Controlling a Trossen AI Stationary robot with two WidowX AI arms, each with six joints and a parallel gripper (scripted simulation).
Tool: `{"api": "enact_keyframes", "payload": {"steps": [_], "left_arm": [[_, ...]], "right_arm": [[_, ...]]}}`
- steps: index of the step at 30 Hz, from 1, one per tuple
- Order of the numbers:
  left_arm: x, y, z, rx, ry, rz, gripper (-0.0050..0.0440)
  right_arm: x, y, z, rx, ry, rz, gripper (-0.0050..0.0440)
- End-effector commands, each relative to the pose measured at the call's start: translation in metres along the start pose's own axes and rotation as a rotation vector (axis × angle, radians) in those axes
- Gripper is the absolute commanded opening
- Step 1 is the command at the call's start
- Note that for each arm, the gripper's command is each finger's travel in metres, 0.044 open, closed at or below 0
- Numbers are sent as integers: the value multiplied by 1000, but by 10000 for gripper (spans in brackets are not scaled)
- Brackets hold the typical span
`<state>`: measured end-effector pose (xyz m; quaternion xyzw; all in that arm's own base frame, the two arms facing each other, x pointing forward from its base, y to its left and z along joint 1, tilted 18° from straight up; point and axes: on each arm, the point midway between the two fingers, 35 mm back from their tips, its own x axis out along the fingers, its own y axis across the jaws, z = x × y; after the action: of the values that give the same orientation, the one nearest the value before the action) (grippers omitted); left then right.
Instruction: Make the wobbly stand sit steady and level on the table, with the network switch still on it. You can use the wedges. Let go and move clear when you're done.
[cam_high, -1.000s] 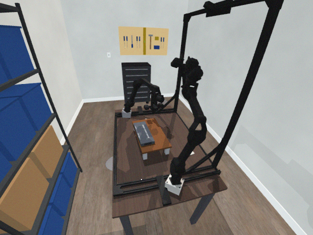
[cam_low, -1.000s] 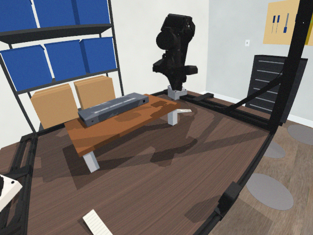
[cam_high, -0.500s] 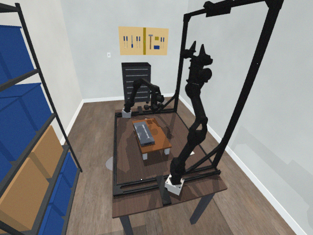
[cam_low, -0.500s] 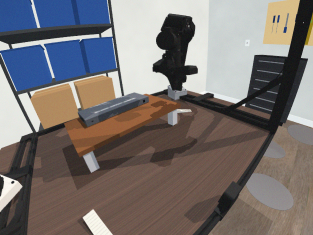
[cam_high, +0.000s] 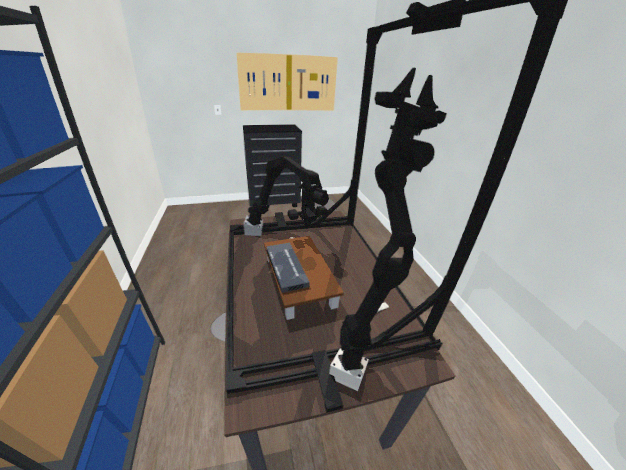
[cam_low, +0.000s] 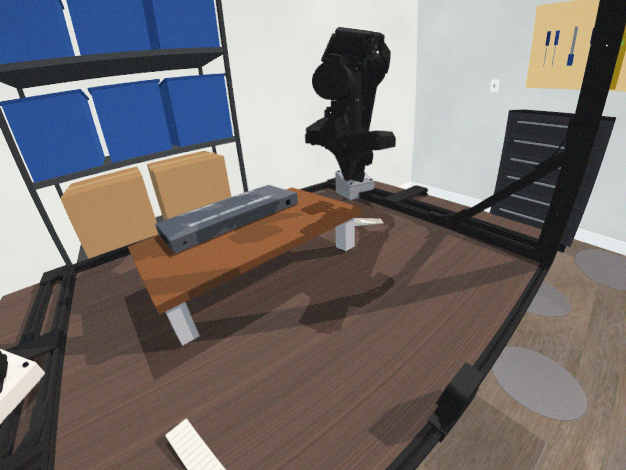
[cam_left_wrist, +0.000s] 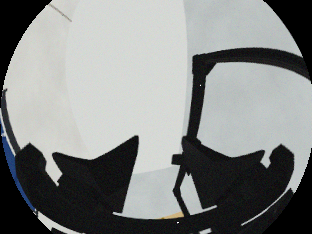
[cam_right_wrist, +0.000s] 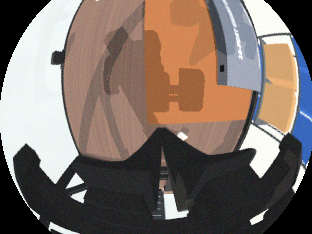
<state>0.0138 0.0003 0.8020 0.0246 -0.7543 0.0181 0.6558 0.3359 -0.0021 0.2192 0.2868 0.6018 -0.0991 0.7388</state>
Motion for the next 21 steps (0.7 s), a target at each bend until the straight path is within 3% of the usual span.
{"api": "enact_keyframes", "payload": {"steps": [1,9,15,16,21], "left_arm": [[-1,-3,-2,-185,6,26,242],[2,-13,0,-762,-2,111,242],[2,-13,0,-770,-2,113,242],[1,-12,0,-733,-8,68,242],[1,-12,0,-751,-6,90,242]], "right_arm": [[0,0,0,0,0,0,0],[0,0,0,0,0,0,0],[0,0,0,0,0,0,0],[0,0,0,0,0,0,0],[0,0,0,0,0,0,0]]}}
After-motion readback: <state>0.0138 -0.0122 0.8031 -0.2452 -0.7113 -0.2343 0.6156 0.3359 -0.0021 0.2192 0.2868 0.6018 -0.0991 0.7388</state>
